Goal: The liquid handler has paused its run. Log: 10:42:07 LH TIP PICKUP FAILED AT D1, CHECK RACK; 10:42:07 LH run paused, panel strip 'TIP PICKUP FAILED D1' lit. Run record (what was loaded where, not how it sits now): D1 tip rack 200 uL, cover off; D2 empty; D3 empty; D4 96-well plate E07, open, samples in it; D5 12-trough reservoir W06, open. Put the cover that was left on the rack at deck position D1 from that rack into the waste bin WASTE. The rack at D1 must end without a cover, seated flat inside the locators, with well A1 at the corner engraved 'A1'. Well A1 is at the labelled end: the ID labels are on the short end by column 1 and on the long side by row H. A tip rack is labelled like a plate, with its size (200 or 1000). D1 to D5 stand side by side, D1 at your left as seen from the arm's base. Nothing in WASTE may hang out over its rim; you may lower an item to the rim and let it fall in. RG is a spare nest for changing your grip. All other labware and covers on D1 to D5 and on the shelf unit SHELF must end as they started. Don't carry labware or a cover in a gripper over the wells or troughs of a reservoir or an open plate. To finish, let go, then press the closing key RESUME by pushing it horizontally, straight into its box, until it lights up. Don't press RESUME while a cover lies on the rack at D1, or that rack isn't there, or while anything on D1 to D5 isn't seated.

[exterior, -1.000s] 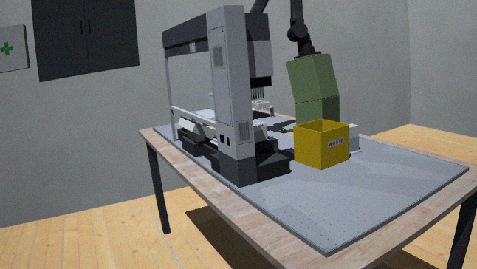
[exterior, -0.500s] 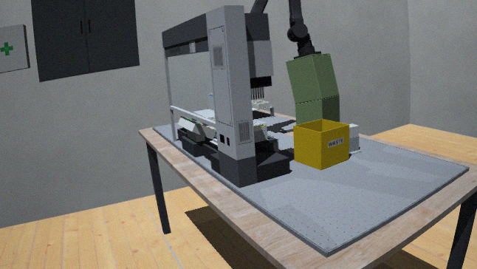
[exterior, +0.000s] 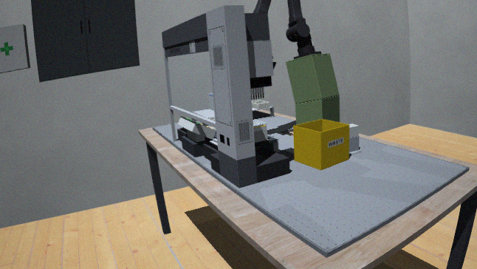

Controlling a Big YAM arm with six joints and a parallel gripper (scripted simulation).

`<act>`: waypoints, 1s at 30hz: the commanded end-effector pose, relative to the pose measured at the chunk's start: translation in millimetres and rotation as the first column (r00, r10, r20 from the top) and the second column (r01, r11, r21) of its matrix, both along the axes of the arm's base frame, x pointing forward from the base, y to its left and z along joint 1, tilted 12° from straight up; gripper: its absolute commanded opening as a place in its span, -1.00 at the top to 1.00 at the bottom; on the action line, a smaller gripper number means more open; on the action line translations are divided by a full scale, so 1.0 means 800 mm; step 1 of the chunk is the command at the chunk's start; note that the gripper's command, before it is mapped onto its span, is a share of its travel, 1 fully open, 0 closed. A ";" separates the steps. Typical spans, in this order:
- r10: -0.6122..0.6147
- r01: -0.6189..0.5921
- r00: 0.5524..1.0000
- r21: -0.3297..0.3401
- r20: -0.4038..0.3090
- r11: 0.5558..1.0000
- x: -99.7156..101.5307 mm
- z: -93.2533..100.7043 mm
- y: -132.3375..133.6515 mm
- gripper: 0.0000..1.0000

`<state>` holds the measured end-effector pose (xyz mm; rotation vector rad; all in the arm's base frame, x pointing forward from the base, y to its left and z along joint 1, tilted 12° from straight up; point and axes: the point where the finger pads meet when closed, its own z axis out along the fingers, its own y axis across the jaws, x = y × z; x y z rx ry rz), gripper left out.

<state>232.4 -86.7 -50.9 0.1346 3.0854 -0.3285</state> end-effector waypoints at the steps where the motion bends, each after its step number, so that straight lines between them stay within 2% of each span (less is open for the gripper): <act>1: -0.034 0.034 0.999 -0.002 0.026 0.999 0.017 -0.004 0.021 -1.00; 5: -0.034 0.034 0.999 -0.001 0.032 0.999 0.027 -0.006 0.044 -1.00; 12: -0.059 0.059 0.998 -0.001 0.031 0.998 0.025 -0.006 0.036 -1.00; 14: -0.034 0.034 0.999 0.002 0.043 0.999 0.035 -0.006 0.057 -1.00; 27: -0.034 0.033 0.999 0.006 0.031 0.999 0.041 -0.024 0.141 -1.00; 30: -0.033 0.033 0.999 0.006 0.029 0.999 0.041 -0.026 0.147 -1.00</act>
